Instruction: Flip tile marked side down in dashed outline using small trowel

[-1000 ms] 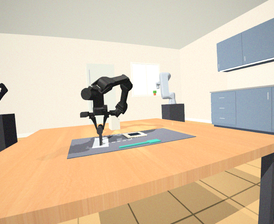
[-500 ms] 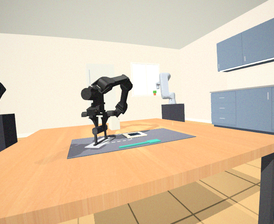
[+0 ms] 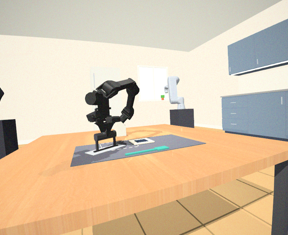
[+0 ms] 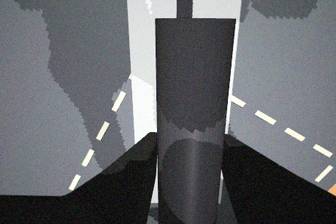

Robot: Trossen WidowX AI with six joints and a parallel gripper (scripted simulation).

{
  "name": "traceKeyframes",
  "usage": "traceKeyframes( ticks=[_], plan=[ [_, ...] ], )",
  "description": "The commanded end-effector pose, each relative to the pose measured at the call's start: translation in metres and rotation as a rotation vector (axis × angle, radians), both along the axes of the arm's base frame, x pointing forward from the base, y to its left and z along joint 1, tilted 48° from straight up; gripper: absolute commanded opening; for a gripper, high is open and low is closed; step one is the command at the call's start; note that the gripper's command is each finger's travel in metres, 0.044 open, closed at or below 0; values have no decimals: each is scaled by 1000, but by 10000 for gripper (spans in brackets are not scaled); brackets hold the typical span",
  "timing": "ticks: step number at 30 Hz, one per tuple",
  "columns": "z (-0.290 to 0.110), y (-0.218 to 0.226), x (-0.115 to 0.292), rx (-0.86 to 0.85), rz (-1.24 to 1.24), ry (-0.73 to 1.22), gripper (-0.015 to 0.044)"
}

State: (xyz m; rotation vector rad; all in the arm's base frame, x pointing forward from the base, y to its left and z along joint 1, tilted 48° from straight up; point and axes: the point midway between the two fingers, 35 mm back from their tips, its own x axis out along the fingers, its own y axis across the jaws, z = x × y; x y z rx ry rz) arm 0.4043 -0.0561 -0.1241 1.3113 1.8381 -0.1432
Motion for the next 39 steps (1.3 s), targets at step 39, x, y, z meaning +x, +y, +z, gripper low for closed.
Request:
traceKeyframes(
  ticks=[39],
  plan=[
    [30,-31,-1,-6,-92,109,270]
  ],
)
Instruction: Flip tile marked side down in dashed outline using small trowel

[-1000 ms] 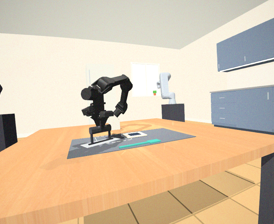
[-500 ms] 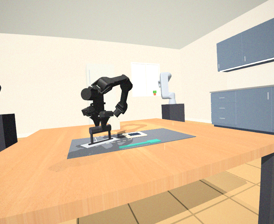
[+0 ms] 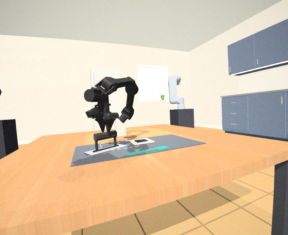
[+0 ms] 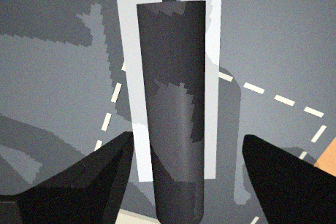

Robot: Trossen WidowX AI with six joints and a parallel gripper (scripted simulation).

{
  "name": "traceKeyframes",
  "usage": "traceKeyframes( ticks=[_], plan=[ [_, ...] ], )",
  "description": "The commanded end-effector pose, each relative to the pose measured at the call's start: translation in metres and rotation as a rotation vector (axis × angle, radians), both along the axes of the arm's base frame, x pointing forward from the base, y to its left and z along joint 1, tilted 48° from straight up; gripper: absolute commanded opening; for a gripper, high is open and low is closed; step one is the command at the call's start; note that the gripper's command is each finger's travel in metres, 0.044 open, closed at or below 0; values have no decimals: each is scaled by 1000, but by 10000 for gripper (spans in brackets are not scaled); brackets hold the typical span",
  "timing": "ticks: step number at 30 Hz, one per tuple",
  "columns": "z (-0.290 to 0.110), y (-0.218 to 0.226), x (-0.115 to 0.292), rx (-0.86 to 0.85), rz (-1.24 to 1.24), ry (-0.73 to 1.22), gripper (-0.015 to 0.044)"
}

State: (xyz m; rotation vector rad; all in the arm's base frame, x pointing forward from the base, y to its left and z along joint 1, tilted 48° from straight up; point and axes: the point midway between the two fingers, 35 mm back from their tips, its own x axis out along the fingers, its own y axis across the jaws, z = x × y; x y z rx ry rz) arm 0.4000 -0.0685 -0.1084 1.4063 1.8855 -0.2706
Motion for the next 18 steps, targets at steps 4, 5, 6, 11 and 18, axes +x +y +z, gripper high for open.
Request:
traceKeyframes(
  ticks=[4,5,6,11,18],
  plan=[
    [14,-18,3,-8,-10,-11,270],
    [14,-18,3,-8,-10,-11,270],
    [14,-18,3,-8,-6,-16,270],
    [15,-17,8,-3,39,-64,270],
    [9,-12,7,-3,39,-64,270]
  ],
)
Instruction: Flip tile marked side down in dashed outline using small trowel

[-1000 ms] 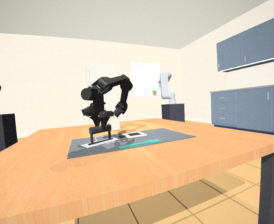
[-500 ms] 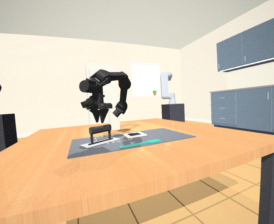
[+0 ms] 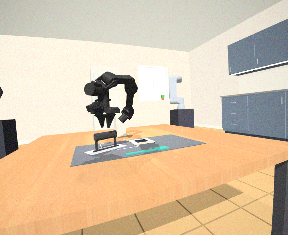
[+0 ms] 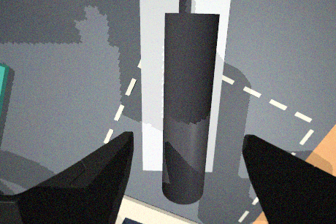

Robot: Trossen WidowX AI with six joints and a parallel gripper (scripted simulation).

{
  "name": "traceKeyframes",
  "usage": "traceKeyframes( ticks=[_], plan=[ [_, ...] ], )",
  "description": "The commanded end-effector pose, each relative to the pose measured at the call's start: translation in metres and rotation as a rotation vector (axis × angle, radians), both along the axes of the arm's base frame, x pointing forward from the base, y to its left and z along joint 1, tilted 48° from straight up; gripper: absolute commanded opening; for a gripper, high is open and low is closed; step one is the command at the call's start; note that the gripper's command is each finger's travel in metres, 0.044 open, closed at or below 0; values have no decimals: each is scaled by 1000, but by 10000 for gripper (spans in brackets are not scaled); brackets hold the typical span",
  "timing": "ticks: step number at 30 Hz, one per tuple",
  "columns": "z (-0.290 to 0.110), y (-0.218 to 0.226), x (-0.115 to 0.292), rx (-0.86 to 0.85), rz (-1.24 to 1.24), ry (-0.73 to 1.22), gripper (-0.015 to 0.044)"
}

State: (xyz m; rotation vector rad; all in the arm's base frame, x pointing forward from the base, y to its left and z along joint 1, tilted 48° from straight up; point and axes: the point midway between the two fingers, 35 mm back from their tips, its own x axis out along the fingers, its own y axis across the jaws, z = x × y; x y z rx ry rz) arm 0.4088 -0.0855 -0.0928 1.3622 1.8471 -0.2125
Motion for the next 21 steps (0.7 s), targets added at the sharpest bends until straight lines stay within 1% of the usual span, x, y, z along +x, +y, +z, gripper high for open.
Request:
traceKeyframes(
  ticks=[1,21],
  plan=[
    [-7,6,-1,5,8,4,270],
    [-29,30,-5,7,8,4,270]
  ],
)
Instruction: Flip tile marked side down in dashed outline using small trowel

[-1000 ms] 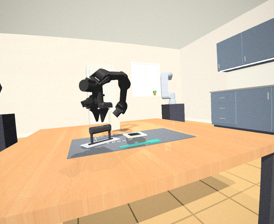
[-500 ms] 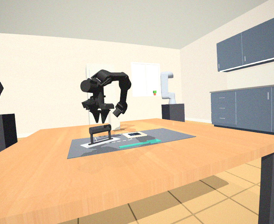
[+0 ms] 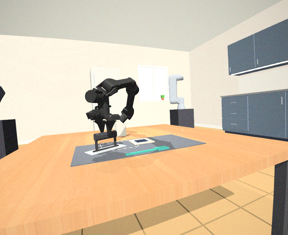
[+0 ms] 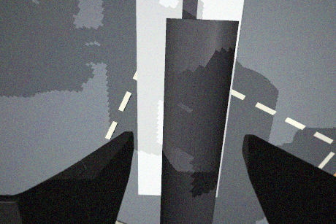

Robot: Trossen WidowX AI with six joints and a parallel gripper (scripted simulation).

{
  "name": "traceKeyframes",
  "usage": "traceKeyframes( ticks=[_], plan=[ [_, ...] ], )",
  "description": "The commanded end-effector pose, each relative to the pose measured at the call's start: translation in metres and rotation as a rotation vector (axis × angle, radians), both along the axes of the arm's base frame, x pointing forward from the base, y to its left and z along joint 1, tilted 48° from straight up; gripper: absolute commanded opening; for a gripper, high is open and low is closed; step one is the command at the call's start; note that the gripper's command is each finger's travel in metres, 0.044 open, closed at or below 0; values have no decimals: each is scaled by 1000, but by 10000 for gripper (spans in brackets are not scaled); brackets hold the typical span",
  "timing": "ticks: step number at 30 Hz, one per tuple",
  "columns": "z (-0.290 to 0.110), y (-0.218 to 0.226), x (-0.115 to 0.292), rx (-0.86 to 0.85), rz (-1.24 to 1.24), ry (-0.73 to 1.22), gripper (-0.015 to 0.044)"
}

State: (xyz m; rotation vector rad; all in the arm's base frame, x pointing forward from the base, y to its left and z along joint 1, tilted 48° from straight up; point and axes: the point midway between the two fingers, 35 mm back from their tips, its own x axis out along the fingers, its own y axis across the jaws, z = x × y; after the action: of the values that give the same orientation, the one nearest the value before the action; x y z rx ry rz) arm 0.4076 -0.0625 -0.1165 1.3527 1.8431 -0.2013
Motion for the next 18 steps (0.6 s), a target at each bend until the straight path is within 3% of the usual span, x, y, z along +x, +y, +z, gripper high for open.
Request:
traceKeyframes(
  ticks=[1,4,8,18],
  plan=[
    [-6,8,-4,8,0,14,270],
    [-8,10,-4,8,0,14,270],
    [-8,10,-4,8,0,14,165],
    [-8,10,-4,8,0,14,130]
  ],
)
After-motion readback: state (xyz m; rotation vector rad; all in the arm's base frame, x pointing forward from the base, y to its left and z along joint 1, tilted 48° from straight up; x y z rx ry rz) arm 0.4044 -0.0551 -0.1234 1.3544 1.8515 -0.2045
